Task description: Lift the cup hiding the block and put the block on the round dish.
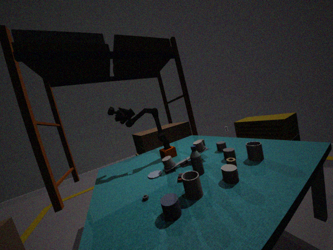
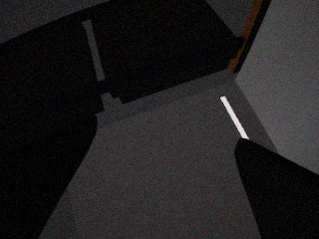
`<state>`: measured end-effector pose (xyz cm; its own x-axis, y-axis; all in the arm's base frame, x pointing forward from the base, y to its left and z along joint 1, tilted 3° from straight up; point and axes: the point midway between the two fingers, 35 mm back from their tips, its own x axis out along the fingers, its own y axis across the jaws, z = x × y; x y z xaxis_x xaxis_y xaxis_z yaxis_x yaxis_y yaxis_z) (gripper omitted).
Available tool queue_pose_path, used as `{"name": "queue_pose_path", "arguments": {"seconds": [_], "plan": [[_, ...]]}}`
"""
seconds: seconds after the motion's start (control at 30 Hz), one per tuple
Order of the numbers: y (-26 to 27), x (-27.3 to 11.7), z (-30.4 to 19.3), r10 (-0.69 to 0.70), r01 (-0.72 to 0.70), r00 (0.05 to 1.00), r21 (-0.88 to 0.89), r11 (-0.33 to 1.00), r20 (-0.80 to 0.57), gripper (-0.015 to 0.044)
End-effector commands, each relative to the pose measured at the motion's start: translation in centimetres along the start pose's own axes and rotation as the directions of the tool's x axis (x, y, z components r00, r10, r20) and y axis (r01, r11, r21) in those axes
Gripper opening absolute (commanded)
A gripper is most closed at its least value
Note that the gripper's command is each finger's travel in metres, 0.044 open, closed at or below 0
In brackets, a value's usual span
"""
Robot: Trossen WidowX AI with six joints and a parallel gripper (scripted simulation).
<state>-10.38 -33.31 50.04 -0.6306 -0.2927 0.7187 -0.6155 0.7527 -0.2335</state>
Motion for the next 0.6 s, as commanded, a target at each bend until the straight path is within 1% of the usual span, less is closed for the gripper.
{"name": "queue_pose_path", "arguments": {"seconds": [0.0,0.03,0.3,0.57], "plan": [[-0.1,-0.1,0.0,-0.003,0.003,1.0,-0.001,1.0,0.002,0.0426],[-0.4,-0.2,-0.1,-0.012,0.012,1.0,-0.006,1.0,0.009,0.044],[-4.7,-3.0,-1.0,-0.163,0.17,0.981,-0.065,0.983,0.103,0.044],[-8.3,-6.5,-2.5,-0.321,0.344,0.932,-0.135,0.929,0.169,0.044]]}}
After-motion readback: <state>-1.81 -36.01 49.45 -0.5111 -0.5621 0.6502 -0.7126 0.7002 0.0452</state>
